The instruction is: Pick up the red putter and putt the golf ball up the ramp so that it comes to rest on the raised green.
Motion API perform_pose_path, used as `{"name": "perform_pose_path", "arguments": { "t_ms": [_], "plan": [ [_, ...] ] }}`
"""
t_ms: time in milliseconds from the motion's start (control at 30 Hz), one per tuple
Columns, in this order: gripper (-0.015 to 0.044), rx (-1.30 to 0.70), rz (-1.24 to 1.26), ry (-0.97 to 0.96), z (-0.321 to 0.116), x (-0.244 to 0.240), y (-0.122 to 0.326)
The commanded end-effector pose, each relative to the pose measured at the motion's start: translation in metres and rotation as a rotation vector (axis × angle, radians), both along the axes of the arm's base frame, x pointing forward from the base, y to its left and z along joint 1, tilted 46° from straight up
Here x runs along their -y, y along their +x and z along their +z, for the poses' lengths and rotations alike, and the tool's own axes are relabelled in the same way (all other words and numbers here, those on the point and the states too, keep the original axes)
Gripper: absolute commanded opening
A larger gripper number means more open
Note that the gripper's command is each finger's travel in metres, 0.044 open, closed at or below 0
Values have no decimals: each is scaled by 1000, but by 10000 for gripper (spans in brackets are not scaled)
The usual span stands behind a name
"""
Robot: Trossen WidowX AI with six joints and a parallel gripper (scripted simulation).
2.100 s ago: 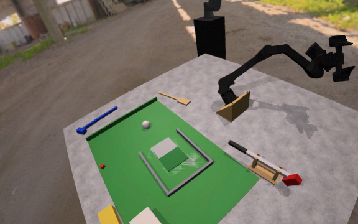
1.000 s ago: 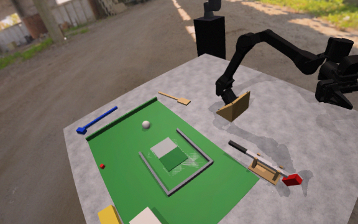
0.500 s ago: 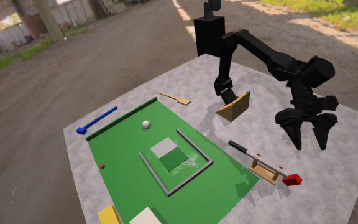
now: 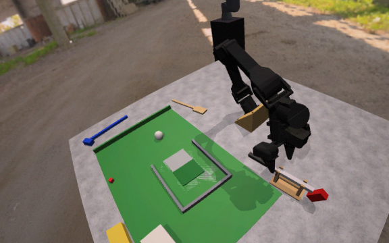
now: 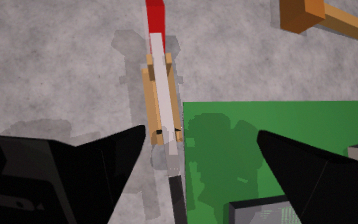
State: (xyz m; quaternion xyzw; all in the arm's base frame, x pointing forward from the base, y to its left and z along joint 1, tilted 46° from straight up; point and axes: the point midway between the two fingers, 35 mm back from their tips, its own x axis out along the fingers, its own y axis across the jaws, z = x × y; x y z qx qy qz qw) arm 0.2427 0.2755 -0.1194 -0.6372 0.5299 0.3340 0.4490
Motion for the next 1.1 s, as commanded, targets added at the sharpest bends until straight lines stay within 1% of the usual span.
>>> {"name": "perform_pose_path", "arguments": {
  "t_ms": [0, 367, 567, 733, 900, 1067],
  "plan": [
    [440, -265, -20, -120, 23, 60, -11],
    [440, -267, -21, -122, 23, 62, -10],
    [440, -267, -21, -122, 8, 77, -10],
    [440, -267, -21, -122, 7, 79, -9],
    [440, -266, -21, -123, -8, 93, -10],
    [440, -266, -21, -123, -9, 94, -10]
  ]
}}
